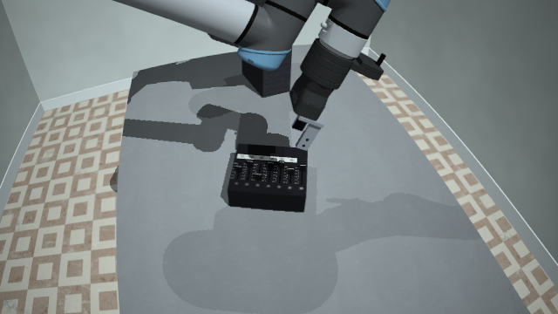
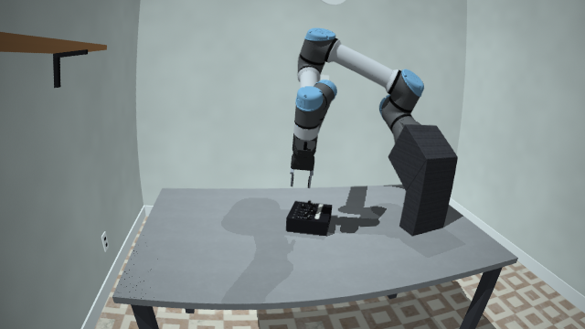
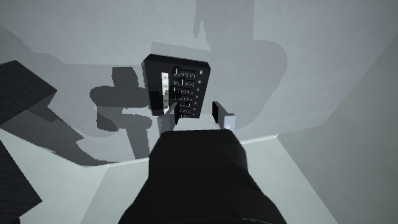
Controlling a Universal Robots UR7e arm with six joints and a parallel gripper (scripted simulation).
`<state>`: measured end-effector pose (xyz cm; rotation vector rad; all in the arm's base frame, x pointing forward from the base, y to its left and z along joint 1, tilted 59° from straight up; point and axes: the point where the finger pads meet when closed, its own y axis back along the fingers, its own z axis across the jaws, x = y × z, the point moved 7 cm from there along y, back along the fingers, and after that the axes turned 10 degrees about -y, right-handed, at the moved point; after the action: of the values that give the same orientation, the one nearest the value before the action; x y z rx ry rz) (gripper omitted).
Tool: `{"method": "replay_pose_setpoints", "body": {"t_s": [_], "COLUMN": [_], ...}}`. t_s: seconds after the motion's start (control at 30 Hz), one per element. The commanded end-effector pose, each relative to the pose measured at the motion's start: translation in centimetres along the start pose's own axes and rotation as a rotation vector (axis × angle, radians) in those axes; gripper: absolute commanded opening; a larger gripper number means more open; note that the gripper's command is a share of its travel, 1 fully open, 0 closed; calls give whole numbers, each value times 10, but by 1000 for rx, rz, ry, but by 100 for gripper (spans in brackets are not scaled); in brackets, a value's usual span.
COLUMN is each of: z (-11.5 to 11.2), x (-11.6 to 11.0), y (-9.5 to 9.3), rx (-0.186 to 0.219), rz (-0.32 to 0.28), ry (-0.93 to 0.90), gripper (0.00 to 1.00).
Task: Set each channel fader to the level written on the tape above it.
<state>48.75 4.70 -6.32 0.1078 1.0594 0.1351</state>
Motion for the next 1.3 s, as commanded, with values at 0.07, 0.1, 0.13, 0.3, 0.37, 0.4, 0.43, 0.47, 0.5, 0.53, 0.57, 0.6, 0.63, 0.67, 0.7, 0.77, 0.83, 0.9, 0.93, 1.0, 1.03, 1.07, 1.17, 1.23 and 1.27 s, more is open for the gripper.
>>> {"method": "replay_pose_setpoints", "body": {"t_s": [0.07,0.1,0.13,0.3,0.37,0.4,0.43,0.47,0.5,0.53,0.57,0.6,0.63,0.67,0.7,0.77,0.83,0.9,0.93,1.0,1.03,1.07,1.17,1.23,1.27], "z": [1,1,1,1,1,1,1,1,0,0,0,-1,-1,-1,-2,-3,-4,-4,-5,-6,-7,-7,-9,-10,-11], "x": [-9,-10,-12,-17,-21,-23,-25,-27,-29,-31,-33,-35,-37,-39,-40,-44,-46,-49,-51,-54,-56,-57,-62,-65,-66], "y": [-4,-4,-5,-6,-7,-8,-8,-8,-9,-9,-10,-10,-10,-11,-11,-12,-12,-13,-13,-13,-13,-14,-14,-15,-15], "rx": [40,46,52,70,92,98,104,110,117,124,131,138,145,152,159,174,182,203,210,225,233,241,266,283,292], "rz": [18,20,22,28,34,35,36,37,39,40,40,41,42,42,42,43,43,43,42,41,41,40,37,34,32], "ry": [-353,-390,-427,-540,-679,-713,-749,-785,-822,-860,-897,-934,-971,-1008,-1045,-1119,-1156,-1264,-1294,-1363,-1399,-1436,-1546,-1619,-1656], "gripper": [100,100,100,100,100,100,100,100,100,100,100,100,100,100,100,100,100,100,100,100,100,100,100,100,100]}}
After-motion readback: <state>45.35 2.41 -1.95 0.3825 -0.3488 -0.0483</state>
